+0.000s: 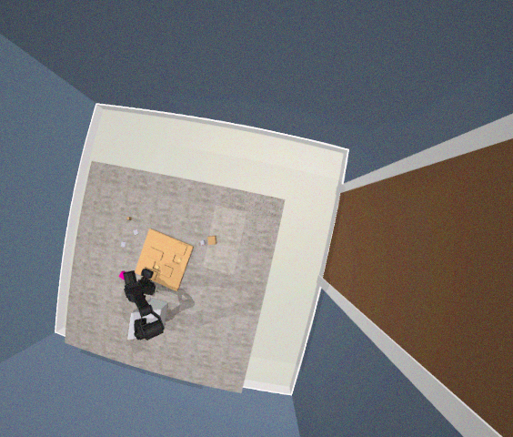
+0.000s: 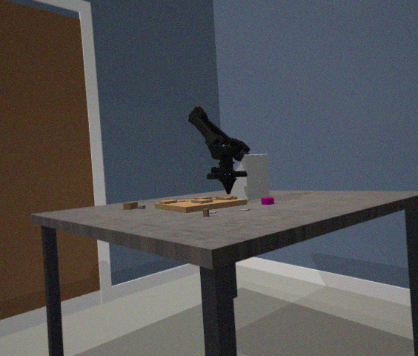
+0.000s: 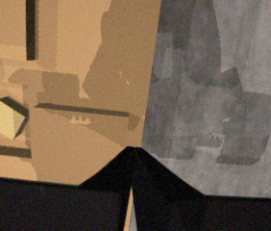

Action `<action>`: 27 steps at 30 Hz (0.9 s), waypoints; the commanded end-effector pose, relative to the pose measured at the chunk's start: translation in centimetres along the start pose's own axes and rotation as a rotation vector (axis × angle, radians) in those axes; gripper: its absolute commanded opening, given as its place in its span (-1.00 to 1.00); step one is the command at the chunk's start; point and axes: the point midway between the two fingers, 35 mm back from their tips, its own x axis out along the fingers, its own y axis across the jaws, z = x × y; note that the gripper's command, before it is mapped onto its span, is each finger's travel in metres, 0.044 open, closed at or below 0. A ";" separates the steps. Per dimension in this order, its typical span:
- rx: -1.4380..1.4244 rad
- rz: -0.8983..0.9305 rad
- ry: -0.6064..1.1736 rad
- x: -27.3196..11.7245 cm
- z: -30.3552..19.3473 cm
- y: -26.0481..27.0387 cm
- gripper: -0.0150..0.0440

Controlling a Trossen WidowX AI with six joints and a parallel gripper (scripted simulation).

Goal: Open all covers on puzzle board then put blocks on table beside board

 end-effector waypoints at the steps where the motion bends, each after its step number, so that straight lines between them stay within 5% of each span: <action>1: -0.006 -0.004 -0.007 0.5 0.2 -0.2 -0.49; 27: -0.005 -0.004 -0.011 1.7 0.7 1.1 -0.49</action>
